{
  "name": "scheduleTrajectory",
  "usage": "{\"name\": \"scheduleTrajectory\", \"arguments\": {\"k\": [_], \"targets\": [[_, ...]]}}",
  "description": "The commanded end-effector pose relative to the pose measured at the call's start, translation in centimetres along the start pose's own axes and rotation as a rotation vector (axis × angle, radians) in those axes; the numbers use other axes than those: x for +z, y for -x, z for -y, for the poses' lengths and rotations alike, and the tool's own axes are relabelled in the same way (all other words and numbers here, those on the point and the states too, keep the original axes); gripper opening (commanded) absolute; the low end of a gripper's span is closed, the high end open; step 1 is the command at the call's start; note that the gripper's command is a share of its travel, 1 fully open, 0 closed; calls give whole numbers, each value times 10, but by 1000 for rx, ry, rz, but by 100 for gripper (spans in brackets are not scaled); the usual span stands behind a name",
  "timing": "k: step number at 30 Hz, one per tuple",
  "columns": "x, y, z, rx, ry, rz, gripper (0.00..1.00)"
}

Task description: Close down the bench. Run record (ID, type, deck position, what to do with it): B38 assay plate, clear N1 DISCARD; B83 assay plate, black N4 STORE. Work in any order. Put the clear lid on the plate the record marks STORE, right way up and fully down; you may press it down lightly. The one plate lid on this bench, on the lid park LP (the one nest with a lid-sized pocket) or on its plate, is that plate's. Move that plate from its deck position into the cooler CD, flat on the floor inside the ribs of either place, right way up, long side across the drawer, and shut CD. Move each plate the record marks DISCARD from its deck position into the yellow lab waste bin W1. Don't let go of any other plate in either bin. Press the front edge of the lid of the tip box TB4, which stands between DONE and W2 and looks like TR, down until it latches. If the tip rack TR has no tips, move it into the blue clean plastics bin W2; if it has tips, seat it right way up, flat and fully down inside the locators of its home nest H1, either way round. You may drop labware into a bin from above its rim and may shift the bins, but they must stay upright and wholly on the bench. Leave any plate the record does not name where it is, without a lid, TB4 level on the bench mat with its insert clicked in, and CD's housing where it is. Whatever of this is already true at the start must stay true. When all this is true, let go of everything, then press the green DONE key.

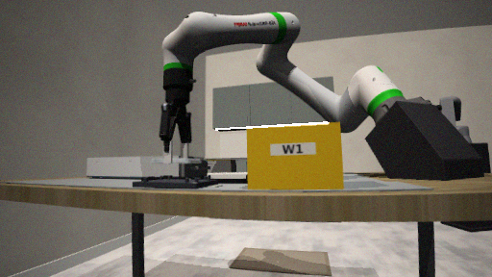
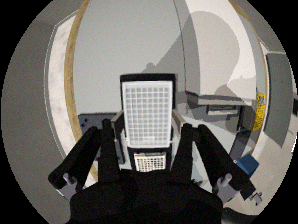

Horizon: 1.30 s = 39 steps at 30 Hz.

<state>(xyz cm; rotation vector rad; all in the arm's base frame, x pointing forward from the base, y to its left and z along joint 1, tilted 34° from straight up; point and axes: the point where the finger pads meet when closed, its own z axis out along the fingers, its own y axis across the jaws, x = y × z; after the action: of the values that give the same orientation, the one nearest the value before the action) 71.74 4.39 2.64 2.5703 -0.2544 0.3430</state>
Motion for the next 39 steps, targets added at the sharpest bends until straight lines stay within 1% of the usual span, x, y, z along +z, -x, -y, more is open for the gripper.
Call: {"name": "scheduleTrajectory", "arguments": {"k": [1, 39], "targets": [[-4, 0, 0, 0, 0, 0, 0], [-49, 0, 0, 0, 0, 0, 0]]}}
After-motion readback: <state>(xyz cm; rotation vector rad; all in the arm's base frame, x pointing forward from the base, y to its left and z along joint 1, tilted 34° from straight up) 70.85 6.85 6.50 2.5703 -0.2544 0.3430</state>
